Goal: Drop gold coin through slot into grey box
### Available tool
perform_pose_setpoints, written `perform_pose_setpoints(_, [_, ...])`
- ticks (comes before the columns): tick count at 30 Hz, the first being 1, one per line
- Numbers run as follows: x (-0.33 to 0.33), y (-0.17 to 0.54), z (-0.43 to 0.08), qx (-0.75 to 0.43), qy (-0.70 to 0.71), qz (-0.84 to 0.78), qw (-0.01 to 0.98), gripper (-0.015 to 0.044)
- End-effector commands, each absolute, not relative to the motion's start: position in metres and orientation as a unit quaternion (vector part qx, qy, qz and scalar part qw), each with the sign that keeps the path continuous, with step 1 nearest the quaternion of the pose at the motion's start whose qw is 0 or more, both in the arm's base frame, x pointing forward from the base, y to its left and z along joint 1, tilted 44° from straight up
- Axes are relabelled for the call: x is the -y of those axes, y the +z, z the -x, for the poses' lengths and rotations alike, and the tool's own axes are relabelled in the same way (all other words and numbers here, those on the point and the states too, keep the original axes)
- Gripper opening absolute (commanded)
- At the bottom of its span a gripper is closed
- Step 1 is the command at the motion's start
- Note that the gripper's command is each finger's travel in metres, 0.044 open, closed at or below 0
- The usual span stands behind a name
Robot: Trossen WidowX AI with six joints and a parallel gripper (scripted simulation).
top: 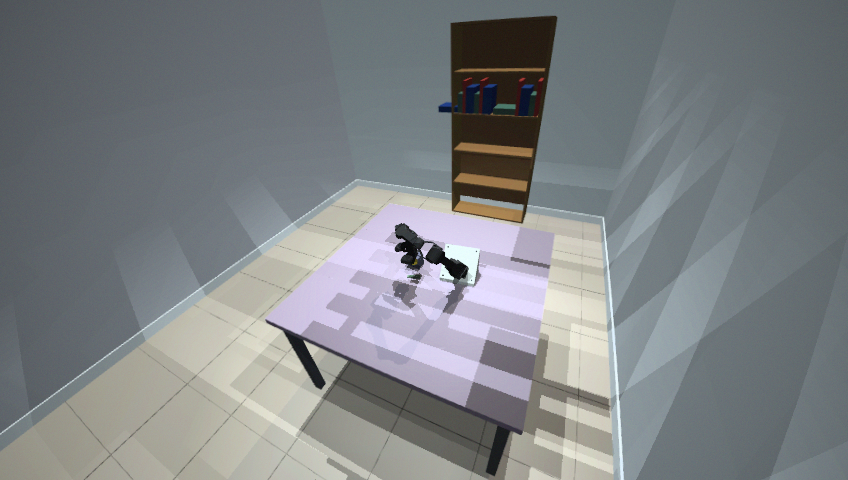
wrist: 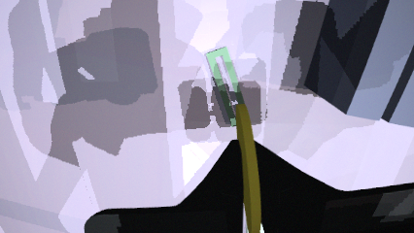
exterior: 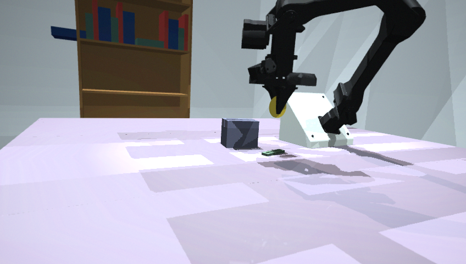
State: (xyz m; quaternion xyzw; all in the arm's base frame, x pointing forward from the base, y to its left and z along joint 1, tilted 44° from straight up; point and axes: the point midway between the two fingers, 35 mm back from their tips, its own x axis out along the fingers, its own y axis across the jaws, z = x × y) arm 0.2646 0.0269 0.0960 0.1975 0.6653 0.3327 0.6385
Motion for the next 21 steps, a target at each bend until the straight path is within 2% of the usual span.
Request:
perform_pose_setpoints(1, [-0.025, 0.096, -0.262, -0.686, 0.287, -0.239, 0.625, 0.0])
perform_pose_setpoints(6, [-0.023, 0.095, -0.259, -0.705, 0.236, -0.283, 0.606, 0.0])
perform_pose_setpoints(21, [-0.012, 0.085, -0.271, -0.705, 0.23, -0.288, 0.606, 0.0])
